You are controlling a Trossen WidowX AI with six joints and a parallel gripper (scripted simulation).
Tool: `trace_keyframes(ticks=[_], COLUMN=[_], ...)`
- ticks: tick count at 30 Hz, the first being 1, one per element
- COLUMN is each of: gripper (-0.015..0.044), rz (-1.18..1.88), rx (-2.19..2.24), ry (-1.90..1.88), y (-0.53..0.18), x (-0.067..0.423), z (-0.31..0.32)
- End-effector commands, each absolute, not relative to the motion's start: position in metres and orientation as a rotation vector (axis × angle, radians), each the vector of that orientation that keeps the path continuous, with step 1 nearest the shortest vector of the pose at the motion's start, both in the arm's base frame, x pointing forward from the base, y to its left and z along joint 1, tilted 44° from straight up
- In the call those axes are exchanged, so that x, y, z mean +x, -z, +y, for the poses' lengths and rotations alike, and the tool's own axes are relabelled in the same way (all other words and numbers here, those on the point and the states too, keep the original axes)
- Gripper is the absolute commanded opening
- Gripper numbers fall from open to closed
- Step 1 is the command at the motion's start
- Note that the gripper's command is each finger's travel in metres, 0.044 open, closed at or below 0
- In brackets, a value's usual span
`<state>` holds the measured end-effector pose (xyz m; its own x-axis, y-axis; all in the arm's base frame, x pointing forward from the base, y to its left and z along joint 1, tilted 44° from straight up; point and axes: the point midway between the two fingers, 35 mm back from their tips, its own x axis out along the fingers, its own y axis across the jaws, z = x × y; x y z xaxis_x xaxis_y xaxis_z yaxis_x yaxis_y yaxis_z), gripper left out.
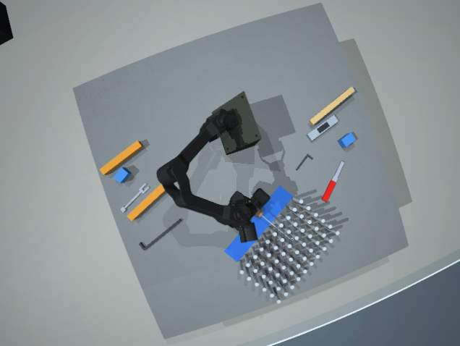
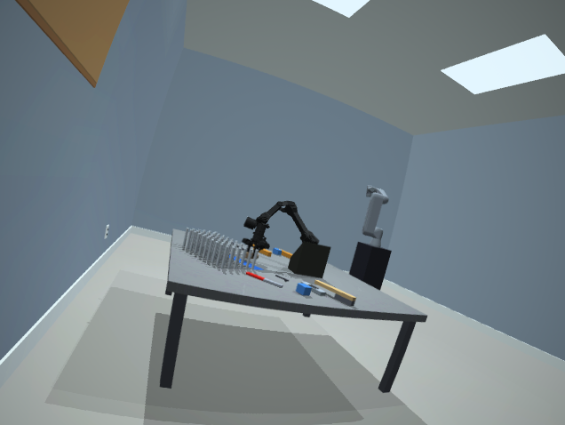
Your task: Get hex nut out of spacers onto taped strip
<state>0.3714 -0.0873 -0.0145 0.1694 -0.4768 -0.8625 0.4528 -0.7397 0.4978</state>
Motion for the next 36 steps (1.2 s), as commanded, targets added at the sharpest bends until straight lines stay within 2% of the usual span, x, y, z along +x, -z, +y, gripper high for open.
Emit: trace_keyframes(ticks=[1, 36], gripper=[0.0, 0.0], rz=[-0.027, -0.027], rx=[1.739, 1.741], ry=[1.659, 1.657], y=[0.015, 0.023], x=[0.375, 0.393], z=[-0.086, -0.079])
